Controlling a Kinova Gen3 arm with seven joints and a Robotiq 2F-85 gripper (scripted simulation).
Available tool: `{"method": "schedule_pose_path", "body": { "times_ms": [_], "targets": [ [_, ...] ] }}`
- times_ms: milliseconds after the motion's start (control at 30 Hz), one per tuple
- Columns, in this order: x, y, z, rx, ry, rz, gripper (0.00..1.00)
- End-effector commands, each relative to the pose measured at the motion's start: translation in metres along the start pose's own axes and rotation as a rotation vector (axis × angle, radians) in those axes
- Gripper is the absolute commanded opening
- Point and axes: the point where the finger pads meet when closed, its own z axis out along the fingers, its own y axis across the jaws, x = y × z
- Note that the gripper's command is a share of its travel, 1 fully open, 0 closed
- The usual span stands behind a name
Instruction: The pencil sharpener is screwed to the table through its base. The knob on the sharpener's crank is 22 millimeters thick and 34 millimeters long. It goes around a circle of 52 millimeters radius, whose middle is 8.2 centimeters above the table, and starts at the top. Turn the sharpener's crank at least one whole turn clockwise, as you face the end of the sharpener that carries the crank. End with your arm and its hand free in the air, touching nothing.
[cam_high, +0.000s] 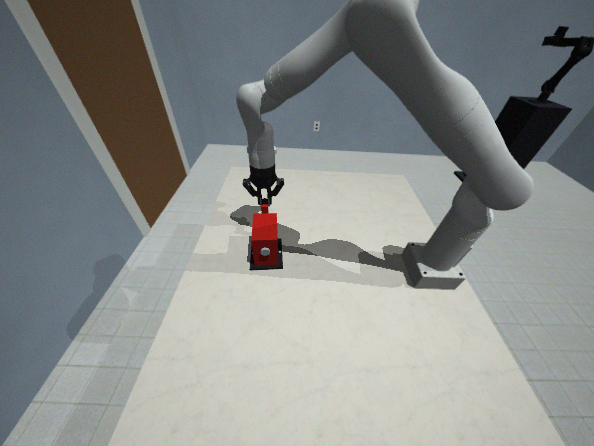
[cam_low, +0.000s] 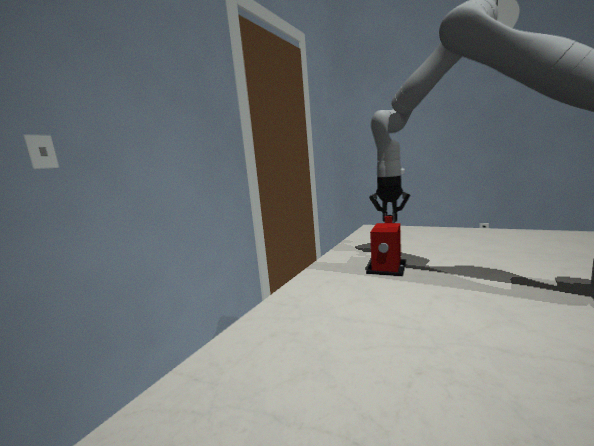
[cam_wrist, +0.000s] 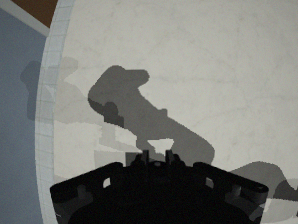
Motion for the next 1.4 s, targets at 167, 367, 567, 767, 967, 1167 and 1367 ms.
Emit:
{"method": "schedule_pose_path", "body": {
  "times_ms": [167,367,567,767,967,1167,1367],
  "targets": [
    [0.001,-0.001,0.001,0.005,0.001,-0.002,0.0],
    [0.001,-0.001,0.001,0.005,0.001,-0.002,0.0],
    [0.001,-0.001,0.001,0.005,0.001,-0.002,0.0],
    [0.001,-0.004,0.001,0.005,0.001,-0.002,0.0],
    [0.001,-0.008,0.001,0.005,0.001,-0.002,0.0],
    [0.001,-0.015,0.003,0.005,0.001,-0.002,0.0],
    [0.001,-0.025,0.007,0.004,0.001,-0.002,0.0]
  ]
}}
